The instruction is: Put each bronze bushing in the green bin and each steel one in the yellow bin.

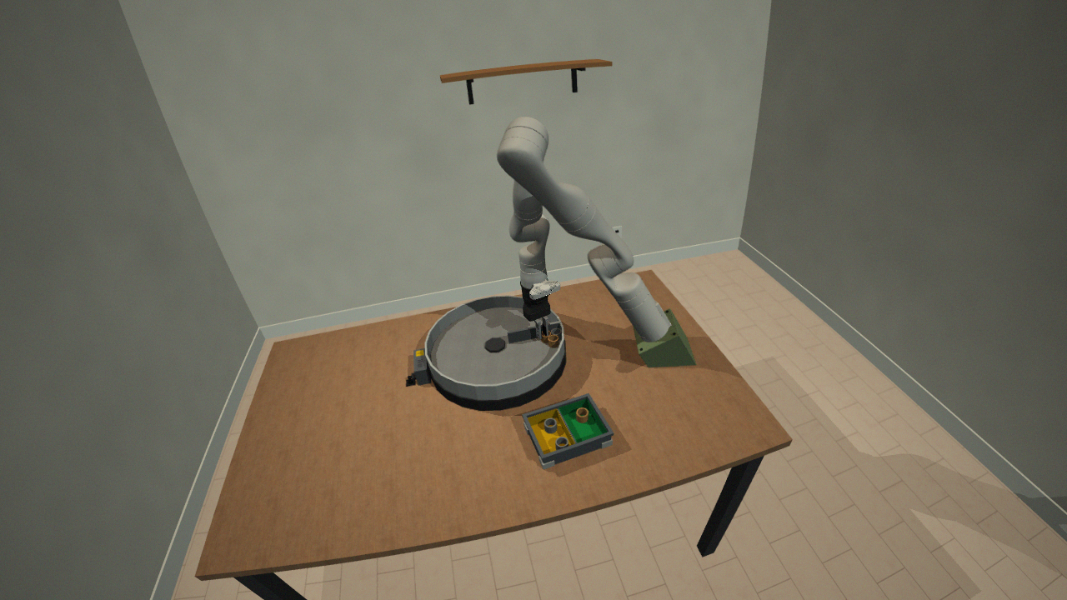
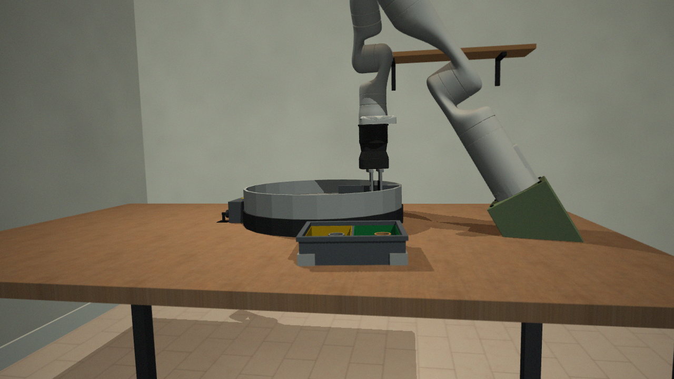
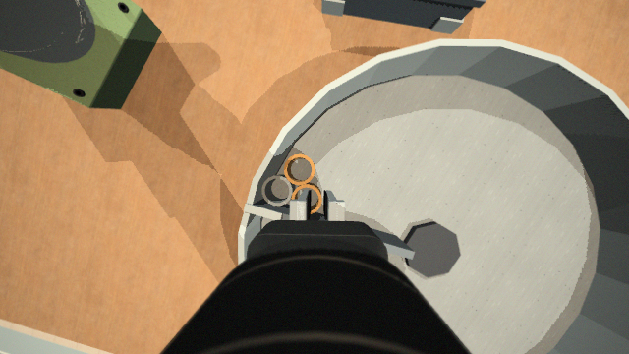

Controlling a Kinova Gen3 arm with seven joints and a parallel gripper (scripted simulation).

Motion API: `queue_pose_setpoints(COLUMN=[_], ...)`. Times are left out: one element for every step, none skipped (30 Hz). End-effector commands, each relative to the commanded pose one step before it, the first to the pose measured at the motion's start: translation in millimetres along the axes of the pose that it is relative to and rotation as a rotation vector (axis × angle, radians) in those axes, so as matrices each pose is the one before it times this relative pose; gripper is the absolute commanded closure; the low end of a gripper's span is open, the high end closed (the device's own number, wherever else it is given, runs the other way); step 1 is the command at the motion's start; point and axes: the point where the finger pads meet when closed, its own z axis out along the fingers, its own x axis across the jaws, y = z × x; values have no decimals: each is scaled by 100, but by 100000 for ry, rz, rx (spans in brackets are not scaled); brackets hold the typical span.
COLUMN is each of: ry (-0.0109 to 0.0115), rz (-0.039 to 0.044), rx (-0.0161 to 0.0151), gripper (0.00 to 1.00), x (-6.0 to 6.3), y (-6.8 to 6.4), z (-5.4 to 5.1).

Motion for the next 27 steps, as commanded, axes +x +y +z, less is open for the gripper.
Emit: queue_pose_setpoints(ry=[294, 0, 0, 0, 2, 2, 2, 2, 2, 0, 0, 0, 0, 0, 2, 2, 2, 2, 2, 0, 0, 0, 0, 0, 0, 0, 0], rz=[658, 0, 0, 0, 8, 8, 8, 8, 8, 0, 0, 0, 0, 0, 8, 8, 8, 8, 8, 0, 0, 0, 0, 0, 0, 0, 0], rx=[746, 0, 0, 0, 5, 5, 5, 5, 5, 0, 0, 0, 0, 0, 5, 5, 5, 5, 5, 0, 0, 0, 0, 0, 0, 0, 0], gripper=[60, 60, 60, 60, 60, 60, 60, 60, 60, 60, 60, 60, 60, 60, 60, 60, 60, 60, 60, 60, 60, 60, 60, 60, 60, 60, 60], x=[-32, 0, 0, 0, 0, 0, 0, 0, 0, 0, 0, 0, 0, 0, 0, 0, 0, 0, 0, 0, 0, 0, 0, 0, 0, 0, 0], y=[-87, 0, 0, 0, 0, 0, 0, 0, 0, 0, 0, 0, 0, 0, 0, 0, 0, 0, 0, 0, 0, 0, 0, 0, 0, 0, 0], z=[347, 0, 0, 0, 135, 135, 135, 135, 135, 0, 0, 0, 0, 0, 135, 135, 135, 135, 135, 0, 0, 0, 0, 0, 0, 0, 0])
